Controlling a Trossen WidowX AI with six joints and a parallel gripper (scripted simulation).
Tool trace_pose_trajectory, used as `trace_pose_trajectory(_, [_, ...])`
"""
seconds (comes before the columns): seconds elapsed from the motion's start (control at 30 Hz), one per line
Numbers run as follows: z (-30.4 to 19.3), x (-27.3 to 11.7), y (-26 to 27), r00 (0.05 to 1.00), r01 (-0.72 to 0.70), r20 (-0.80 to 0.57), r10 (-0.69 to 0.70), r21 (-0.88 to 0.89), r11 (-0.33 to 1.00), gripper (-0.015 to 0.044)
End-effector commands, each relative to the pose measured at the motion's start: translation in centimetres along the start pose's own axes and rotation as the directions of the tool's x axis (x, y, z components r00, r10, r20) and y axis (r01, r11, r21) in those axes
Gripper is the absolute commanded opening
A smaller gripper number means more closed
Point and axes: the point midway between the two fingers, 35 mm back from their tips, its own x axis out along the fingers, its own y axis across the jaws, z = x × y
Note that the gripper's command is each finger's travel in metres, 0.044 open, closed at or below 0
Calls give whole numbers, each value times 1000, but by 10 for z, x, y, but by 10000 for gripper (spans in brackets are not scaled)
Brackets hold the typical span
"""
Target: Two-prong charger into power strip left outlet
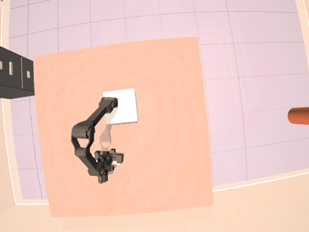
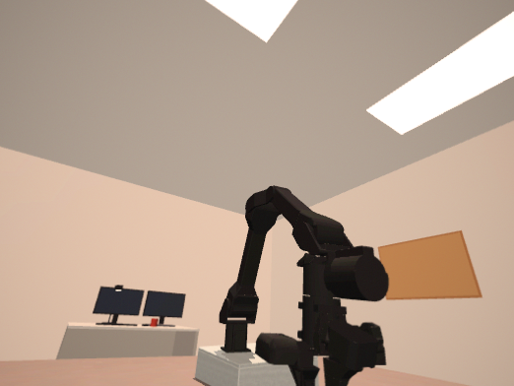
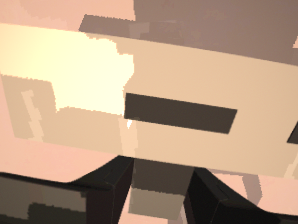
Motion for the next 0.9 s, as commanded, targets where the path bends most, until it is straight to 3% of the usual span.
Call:
trace_pose_trajectory(0.0, [11,0,-1,999,2,34,-2,2,1000,0])
trace_pose_trajectory(0.87, [8,1,-1,999,2,34,-2,2,1000,0])
